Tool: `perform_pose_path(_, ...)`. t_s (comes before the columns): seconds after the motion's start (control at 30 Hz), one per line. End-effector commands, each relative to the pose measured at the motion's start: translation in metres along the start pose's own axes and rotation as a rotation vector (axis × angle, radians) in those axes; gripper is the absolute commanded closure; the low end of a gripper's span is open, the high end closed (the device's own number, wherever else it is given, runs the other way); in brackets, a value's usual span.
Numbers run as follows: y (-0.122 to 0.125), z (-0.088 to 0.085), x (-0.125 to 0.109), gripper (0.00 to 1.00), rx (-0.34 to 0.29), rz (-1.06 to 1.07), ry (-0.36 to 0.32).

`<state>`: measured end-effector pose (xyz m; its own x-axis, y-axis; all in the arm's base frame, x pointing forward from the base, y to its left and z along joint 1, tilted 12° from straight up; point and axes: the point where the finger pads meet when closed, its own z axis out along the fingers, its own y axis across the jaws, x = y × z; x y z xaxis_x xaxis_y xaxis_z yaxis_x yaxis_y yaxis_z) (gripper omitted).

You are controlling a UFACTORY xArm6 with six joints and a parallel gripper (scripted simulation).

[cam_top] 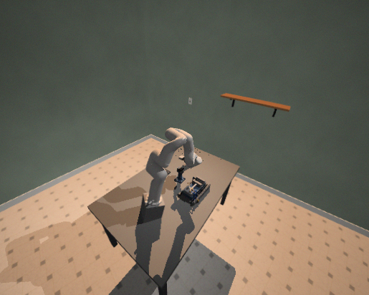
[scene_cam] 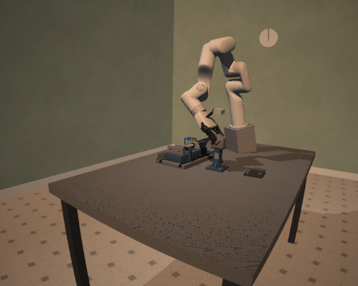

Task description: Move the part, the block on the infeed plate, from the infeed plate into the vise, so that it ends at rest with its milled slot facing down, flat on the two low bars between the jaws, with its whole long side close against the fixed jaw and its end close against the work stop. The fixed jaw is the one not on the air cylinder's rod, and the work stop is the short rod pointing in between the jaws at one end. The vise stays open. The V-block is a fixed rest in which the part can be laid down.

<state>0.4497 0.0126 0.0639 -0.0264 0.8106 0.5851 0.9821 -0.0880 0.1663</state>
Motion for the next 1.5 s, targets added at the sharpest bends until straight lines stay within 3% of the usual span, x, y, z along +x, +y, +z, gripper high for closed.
perform_pose_path(0.0,0.0013,-0.0009,0.0008,0.11,-0.003,-0.002,-0.012)
perform_pose_path(0.73,0.0012,-0.0008,0.0020,0.11,-0.002,-0.002,-0.131)
perform_pose_path(1.47,0.0012,-0.0004,0.0038,0.11,-0.002,-0.001,-0.292)
